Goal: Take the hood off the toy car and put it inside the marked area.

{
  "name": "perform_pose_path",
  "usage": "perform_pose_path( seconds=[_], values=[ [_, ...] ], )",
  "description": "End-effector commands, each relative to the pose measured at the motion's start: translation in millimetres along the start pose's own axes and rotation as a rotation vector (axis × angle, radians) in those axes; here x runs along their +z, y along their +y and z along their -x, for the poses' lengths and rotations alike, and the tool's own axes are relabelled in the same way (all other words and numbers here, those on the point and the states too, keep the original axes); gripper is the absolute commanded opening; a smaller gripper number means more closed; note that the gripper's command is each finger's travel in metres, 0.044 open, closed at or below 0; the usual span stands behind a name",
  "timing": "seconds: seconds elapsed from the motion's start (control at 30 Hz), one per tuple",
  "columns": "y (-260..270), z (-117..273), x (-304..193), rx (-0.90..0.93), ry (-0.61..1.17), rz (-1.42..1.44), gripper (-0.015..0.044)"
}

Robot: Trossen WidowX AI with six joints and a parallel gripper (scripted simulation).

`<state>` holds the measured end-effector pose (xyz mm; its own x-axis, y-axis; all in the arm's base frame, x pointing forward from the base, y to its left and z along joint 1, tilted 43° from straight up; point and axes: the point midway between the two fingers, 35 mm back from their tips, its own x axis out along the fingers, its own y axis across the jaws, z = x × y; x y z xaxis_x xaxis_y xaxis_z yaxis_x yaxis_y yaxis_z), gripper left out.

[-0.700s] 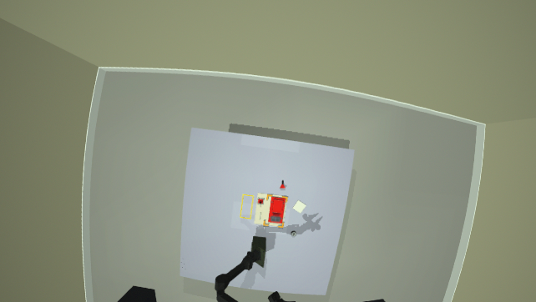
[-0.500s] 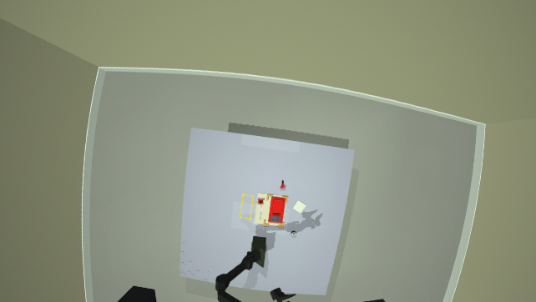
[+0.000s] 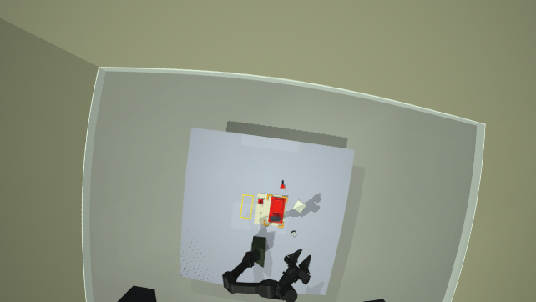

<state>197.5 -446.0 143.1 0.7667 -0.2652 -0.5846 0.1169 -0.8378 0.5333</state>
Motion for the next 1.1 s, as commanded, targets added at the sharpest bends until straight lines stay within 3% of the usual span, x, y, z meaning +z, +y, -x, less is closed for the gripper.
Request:
perform_pose_path(
  seconds=[0.0, 0.27, 0.5, 0.97, 1.07],
  values=[
    [-33.2, -36.4, -12.5, -0.125, 0.033, 0.204, 0.044],
    [-113.6, -100.2, -42.6, -0.375, 0.192, 0.688, 0.044],
    [-196.7, -137.7, -68.6, -0.567, 0.438, 1.122, 0.044],
    [-365.1, -155.5, -115.0, -0.756, 1.23, 1.852, 0.044],
    [-372.6, -154.6, -117.7, -0.756, 1.275, 1.877, 0.044]
  ],
)
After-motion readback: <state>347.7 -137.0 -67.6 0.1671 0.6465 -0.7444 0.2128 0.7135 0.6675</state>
